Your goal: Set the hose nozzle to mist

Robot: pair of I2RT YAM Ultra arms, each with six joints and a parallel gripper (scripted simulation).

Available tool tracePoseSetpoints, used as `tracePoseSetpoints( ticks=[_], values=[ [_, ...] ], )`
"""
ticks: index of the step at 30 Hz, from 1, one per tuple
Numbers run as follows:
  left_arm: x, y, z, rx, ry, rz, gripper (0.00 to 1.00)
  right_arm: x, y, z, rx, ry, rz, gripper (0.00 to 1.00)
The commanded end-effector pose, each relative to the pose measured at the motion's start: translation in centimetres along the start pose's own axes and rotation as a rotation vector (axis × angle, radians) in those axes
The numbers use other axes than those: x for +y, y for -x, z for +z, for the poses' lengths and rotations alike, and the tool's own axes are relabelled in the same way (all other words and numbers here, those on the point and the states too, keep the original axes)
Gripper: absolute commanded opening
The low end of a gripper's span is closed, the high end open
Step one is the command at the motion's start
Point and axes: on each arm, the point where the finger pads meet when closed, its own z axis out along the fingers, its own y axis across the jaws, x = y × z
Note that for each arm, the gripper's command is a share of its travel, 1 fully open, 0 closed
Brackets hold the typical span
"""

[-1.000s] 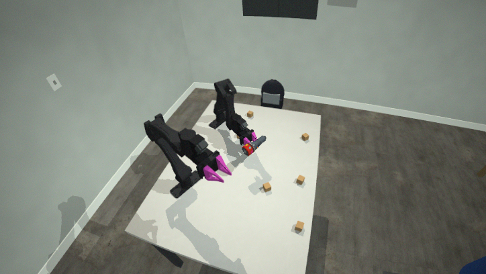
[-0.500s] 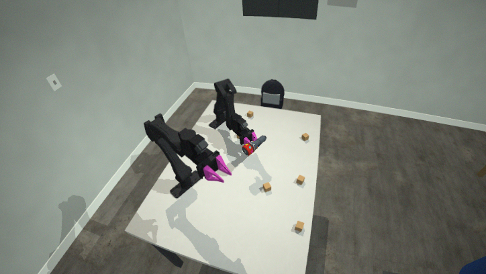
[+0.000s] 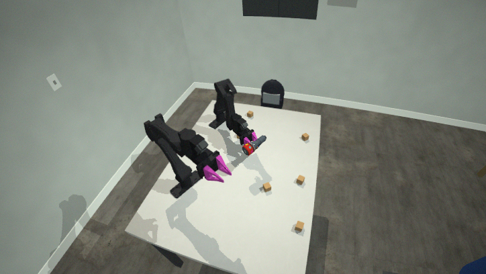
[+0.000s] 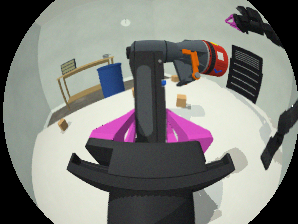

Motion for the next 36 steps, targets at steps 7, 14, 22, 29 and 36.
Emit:
tracePoseSetpoints(
  ticks=[7, 14, 22, 29, 36],
  values=[
    [0.54, 6.38, 1.09, -0.206, 0.016, -0.043, 0.35, -0.29, 2.58, -0.11, -0.065, -0.009, 0.001, 0.38],
    [0.60, 6.23, 1.01, -0.202, 0.017, -0.042, 0.35, -0.28, 2.58, -0.11, -0.065, -0.009, 0.001, 0.38],
    [0.37, 6.07, 0.89, -0.197, 0.013, -0.041, 0.35, -0.28, 2.58, -0.11, -0.065, -0.009, 0.001, 0.38],
    [0.31, 5.98, 0.83, -0.194, 0.013, -0.041, 0.35, -0.28, 2.58, -0.11, -0.065, -0.009, 0.001, 0.38],
    [0.19, 5.99, 0.82, -0.194, 0.012, -0.040, 0.35, -0.28, 2.58, -0.11, -0.065, -0.009, 0.001, 0.38]
  ],
)
